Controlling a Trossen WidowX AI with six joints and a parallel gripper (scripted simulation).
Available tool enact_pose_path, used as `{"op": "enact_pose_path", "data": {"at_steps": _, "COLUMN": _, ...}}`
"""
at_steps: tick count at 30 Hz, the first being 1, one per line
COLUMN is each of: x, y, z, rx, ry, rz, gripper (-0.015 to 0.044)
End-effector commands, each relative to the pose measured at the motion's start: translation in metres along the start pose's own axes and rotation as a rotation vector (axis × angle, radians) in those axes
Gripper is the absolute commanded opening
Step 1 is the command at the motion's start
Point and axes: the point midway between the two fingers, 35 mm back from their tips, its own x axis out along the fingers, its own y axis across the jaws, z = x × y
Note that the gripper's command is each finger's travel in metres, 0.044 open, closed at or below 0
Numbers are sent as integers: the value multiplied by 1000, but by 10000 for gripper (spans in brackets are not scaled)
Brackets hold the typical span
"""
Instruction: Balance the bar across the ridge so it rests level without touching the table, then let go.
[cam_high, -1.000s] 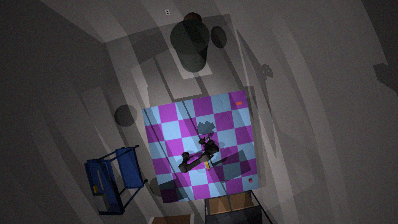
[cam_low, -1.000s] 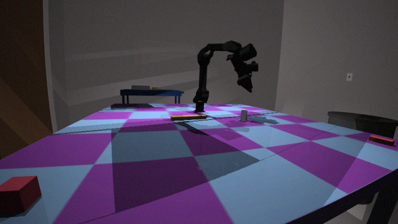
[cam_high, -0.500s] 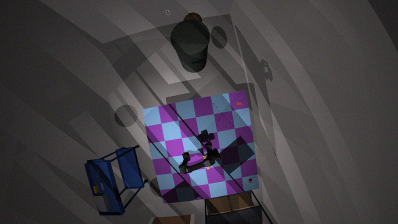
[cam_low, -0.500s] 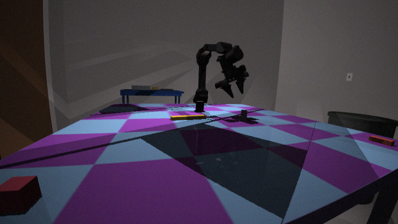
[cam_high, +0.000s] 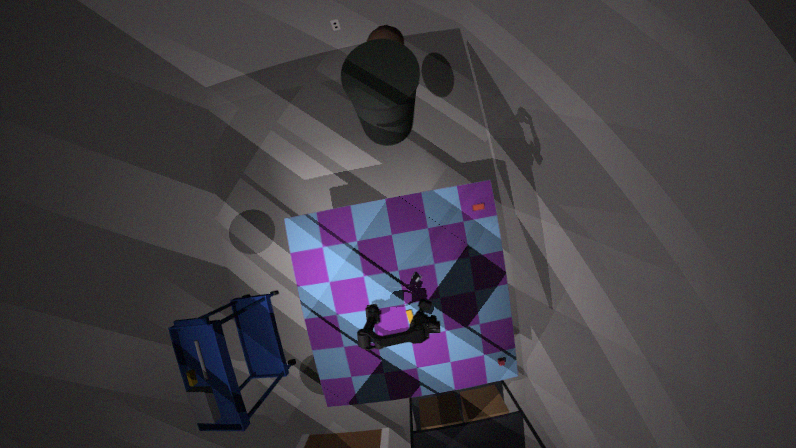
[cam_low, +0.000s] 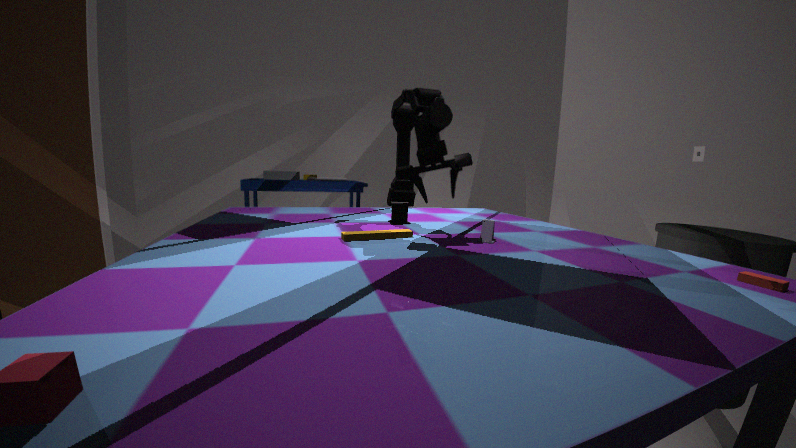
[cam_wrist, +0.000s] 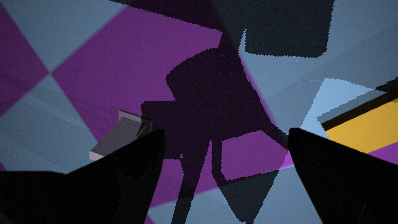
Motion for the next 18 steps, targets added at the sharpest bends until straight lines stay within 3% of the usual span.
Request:
{"op": "enact_pose_path", "data": {"at_steps": 1, "x": 0, "y": -22, "z": 2, "rx": 148, "ry": -10, "rz": -43, "gripper": 315}}
{"op": "enact_pose_path", "data": {"at_steps": 18, "x": -3, "y": -119, "z": -3, "rx": 867, "ry": -86, "rz": -232, "gripper": 315}}
